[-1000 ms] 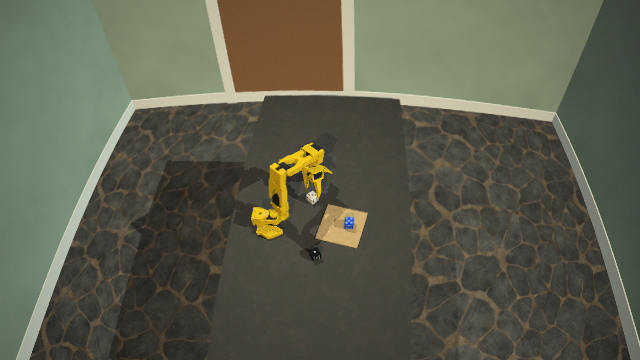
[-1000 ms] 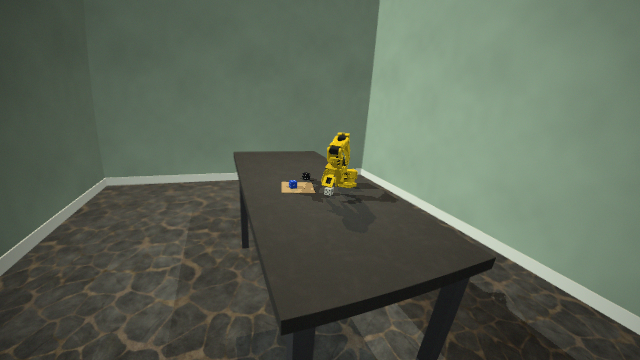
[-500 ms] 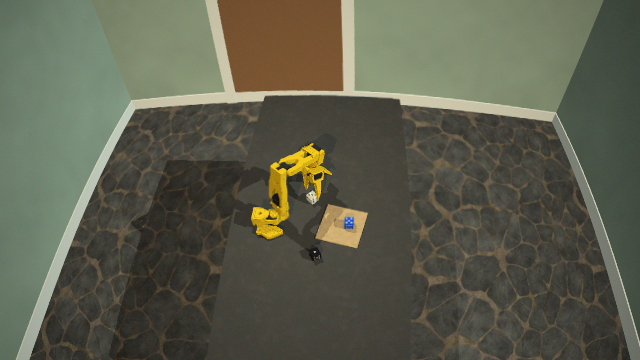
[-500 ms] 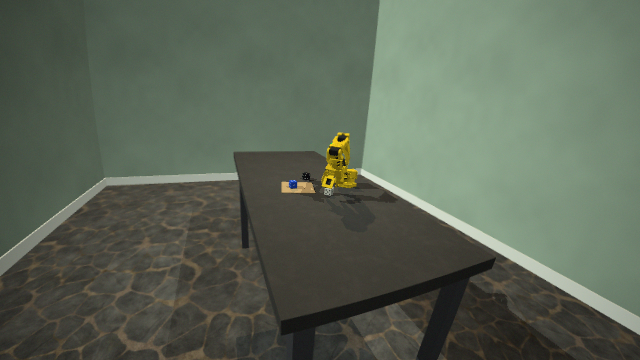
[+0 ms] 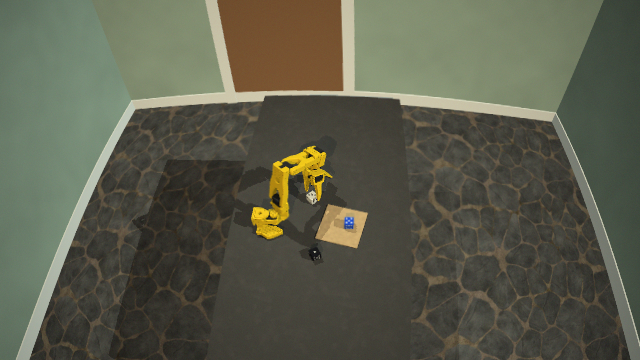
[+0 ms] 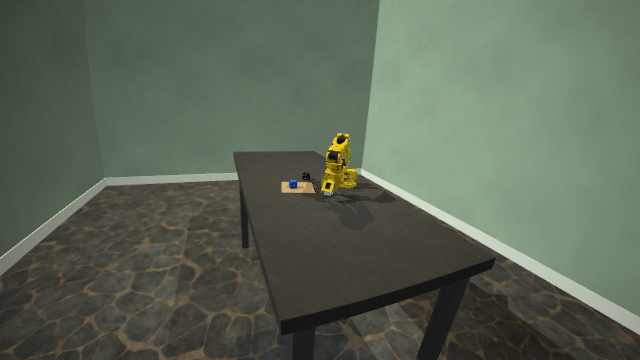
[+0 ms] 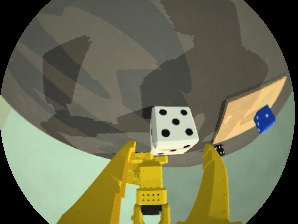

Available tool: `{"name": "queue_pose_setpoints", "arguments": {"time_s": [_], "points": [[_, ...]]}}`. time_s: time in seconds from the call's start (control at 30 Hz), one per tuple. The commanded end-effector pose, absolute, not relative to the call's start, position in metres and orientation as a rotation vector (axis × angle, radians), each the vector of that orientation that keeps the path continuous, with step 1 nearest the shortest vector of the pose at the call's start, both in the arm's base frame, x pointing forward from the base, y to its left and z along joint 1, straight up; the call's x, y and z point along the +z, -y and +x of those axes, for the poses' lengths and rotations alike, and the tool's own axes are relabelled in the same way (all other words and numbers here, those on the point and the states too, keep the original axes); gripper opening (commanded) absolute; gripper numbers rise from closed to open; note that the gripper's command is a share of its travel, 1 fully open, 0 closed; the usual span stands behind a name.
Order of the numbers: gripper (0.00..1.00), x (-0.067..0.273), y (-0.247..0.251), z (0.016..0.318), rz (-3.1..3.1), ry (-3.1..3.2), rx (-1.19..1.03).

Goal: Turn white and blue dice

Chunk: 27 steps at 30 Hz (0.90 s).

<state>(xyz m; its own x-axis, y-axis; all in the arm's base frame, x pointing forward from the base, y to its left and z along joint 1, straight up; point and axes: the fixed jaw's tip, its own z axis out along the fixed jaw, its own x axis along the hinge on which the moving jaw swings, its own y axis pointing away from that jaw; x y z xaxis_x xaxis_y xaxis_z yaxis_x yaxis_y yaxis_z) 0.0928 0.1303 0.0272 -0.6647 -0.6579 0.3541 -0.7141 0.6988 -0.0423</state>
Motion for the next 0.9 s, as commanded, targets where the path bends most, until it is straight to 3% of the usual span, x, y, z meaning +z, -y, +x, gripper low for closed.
{"name": "queue_pose_setpoints", "arguments": {"time_s": [0.0,0.87], "points": [[0.35,0.0273,-0.1365,0.0958,1.101,2.629,0.231],[0.35,0.0187,-0.1361,0.0957,1.095,2.613,0.242]]}}
